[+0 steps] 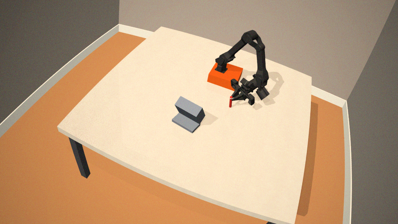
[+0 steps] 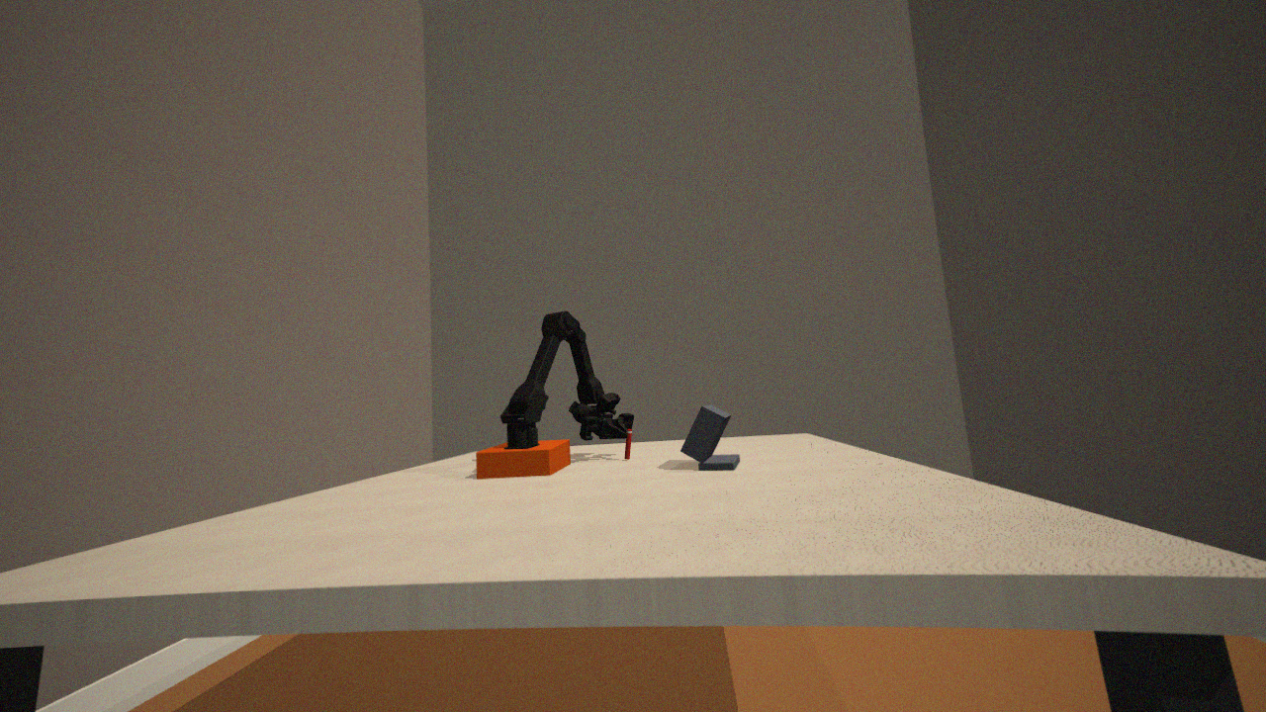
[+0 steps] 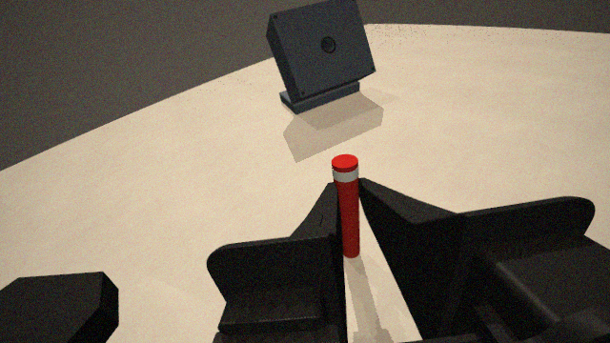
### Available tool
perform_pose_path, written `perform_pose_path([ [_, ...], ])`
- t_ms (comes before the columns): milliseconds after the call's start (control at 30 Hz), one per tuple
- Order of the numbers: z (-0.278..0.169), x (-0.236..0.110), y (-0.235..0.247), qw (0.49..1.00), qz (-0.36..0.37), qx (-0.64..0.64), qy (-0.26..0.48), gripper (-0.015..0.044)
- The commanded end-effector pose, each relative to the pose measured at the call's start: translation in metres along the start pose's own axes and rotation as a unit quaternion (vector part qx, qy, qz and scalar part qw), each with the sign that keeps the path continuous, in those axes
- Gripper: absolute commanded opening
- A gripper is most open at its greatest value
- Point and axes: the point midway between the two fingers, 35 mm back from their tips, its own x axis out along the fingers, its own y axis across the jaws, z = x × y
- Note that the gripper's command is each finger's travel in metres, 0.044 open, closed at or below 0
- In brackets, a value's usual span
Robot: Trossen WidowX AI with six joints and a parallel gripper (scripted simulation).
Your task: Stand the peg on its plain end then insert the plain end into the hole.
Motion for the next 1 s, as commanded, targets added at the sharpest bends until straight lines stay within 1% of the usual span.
perform_pose_path([
  [0,0.0011,-0.0015,0.0009,1.0,0.002,0.001,0.008,0.0051],
  [967,-0.0051,-0.0007,0.0011,1.0,0.002,0.001,0.003,0.0051],
])
